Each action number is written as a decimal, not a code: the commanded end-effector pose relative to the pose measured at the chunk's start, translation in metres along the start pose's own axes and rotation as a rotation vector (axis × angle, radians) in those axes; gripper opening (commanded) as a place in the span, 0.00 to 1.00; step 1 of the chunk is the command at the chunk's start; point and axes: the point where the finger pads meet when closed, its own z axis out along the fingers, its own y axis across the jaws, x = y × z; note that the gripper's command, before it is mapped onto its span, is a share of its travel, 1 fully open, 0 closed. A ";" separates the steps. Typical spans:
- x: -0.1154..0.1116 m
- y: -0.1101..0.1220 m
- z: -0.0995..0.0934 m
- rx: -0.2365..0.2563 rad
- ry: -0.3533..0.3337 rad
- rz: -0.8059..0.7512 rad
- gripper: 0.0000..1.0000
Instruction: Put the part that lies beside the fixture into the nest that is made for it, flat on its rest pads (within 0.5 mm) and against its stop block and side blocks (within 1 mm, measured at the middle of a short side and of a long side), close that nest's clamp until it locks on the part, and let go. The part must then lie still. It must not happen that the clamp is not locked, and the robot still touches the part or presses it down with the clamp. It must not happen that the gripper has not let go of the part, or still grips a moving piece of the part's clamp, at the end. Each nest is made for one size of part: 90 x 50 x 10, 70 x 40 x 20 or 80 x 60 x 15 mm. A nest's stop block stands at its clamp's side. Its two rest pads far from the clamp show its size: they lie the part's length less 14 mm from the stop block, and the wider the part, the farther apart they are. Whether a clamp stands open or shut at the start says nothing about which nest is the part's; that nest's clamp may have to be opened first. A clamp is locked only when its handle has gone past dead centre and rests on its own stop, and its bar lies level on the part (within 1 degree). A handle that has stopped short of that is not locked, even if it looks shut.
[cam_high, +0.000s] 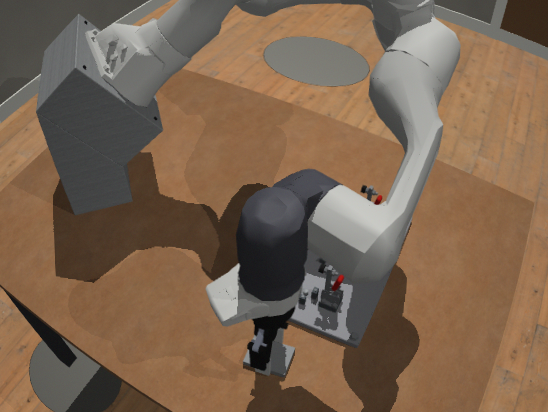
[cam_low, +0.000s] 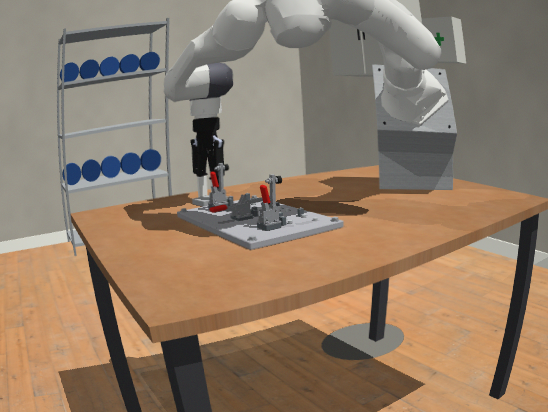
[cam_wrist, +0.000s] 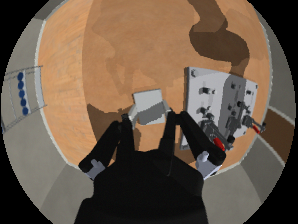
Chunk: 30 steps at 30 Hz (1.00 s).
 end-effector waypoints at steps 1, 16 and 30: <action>0.000 0.000 0.001 0.001 -0.001 -0.004 0.00; 0.000 0.000 -0.004 0.001 -0.001 -0.004 0.00; 0.000 0.000 -0.038 0.001 -0.001 -0.004 0.00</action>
